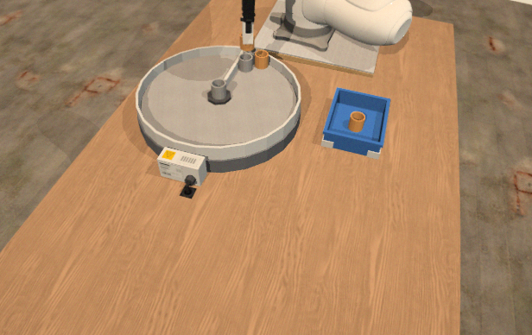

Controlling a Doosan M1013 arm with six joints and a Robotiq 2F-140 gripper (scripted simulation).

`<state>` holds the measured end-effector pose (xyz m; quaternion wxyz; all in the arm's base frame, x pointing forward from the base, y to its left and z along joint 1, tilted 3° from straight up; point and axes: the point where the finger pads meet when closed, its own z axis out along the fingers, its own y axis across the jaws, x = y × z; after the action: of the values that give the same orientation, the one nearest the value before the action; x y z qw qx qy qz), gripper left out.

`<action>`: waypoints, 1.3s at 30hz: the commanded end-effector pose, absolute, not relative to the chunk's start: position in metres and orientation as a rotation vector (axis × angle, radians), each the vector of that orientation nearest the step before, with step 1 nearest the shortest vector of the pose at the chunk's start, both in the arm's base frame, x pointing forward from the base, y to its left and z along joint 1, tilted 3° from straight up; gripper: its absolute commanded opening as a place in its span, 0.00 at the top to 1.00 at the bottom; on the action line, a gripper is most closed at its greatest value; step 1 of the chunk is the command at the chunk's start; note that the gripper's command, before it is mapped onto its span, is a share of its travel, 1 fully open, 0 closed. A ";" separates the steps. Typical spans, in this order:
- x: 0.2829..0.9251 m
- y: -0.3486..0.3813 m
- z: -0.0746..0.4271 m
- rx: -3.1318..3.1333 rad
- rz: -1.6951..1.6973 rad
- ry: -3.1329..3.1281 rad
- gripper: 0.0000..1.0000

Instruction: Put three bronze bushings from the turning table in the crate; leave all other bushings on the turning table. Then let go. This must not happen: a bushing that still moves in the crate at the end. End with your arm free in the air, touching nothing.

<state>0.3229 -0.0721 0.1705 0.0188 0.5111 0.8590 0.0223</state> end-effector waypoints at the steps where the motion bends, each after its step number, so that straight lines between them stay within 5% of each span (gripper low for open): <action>1: 0.323 -0.064 0.171 1.574 0.069 2.674 1.00; 39: 0.321 0.186 0.177 1.171 0.063 2.866 1.00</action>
<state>0.3197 0.1587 0.1770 0.0211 0.3911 0.9198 0.0225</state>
